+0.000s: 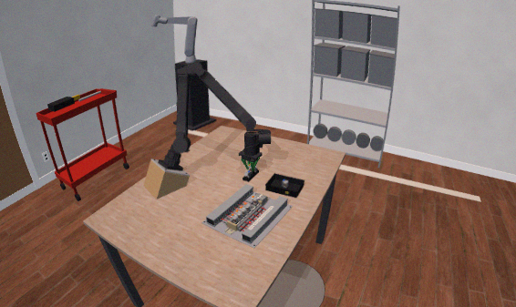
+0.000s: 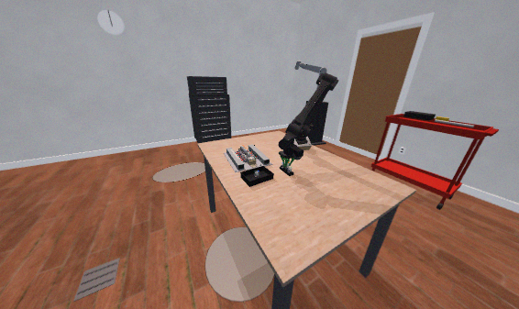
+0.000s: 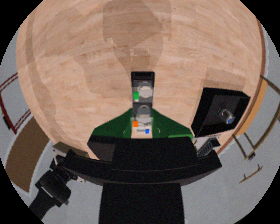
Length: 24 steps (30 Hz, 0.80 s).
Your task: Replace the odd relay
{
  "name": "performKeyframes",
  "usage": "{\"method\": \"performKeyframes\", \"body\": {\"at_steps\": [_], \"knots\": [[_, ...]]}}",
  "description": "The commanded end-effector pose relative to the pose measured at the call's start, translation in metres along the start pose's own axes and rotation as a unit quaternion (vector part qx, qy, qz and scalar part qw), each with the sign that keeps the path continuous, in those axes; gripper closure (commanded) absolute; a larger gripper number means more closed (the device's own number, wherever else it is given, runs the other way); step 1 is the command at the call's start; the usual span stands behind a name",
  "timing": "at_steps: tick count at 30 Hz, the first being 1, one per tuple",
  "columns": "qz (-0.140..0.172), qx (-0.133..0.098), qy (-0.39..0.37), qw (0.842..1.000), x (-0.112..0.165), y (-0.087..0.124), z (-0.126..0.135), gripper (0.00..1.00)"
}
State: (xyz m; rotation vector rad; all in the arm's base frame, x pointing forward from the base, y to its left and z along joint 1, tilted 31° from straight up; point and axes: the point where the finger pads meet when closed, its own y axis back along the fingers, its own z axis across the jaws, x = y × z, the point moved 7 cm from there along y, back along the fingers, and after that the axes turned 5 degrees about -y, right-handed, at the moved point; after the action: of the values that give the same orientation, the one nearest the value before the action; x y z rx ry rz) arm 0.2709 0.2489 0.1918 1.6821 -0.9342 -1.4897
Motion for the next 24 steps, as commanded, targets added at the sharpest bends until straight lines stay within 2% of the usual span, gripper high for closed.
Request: {"method": "performKeyframes", "body": {"at_steps": [1,24], "knots": [[-0.016,0.022,0.008,1.0,-0.0114,0.022,-0.014,1.0],[-0.011,0.017,0.005,1.0,-0.0073,0.0268,-0.0115,1.0]]}}
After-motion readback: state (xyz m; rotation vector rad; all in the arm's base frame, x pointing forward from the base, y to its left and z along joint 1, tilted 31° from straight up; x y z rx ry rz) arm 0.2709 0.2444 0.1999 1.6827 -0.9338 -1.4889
